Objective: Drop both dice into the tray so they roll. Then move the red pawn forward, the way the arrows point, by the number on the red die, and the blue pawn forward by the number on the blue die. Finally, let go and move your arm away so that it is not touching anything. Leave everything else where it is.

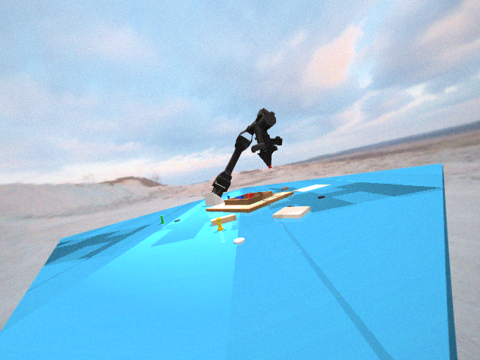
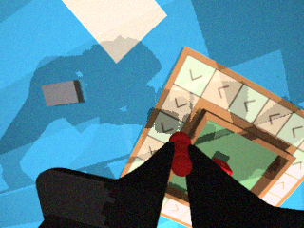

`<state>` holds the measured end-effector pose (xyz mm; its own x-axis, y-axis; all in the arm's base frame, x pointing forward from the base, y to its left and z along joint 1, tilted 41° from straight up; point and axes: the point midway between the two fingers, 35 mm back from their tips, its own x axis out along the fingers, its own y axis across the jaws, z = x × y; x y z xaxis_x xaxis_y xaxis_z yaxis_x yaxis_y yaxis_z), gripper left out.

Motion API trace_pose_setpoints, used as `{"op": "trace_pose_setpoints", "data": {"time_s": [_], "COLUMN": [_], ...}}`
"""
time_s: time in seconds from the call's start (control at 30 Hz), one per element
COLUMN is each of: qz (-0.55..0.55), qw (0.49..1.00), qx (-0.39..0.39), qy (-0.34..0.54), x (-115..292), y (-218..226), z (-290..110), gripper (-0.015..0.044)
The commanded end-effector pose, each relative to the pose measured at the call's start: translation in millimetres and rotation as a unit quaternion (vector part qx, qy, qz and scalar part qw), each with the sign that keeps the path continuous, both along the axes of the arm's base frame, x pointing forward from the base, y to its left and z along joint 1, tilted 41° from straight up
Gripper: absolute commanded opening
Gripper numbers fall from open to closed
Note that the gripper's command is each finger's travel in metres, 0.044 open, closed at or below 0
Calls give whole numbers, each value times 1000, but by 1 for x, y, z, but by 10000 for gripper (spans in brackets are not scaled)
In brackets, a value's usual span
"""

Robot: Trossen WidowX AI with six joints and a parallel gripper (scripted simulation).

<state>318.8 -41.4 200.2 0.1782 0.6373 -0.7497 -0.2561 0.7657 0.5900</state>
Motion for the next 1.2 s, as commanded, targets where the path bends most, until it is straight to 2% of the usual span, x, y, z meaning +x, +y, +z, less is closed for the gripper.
{"op": "trace_pose_setpoints", "data": {"time_s": [0.0, 0.93, 1.17], "qz": [7, 49, 50], "qw": [1000, 999, 999], "qx": [-3, -1, -2], "qy": [-2, 0, 0], "x": [-7, -69, -69], "y": [4, 51, 58], "z": [-4, -61, -70], "gripper": [0, 0, 0]}}
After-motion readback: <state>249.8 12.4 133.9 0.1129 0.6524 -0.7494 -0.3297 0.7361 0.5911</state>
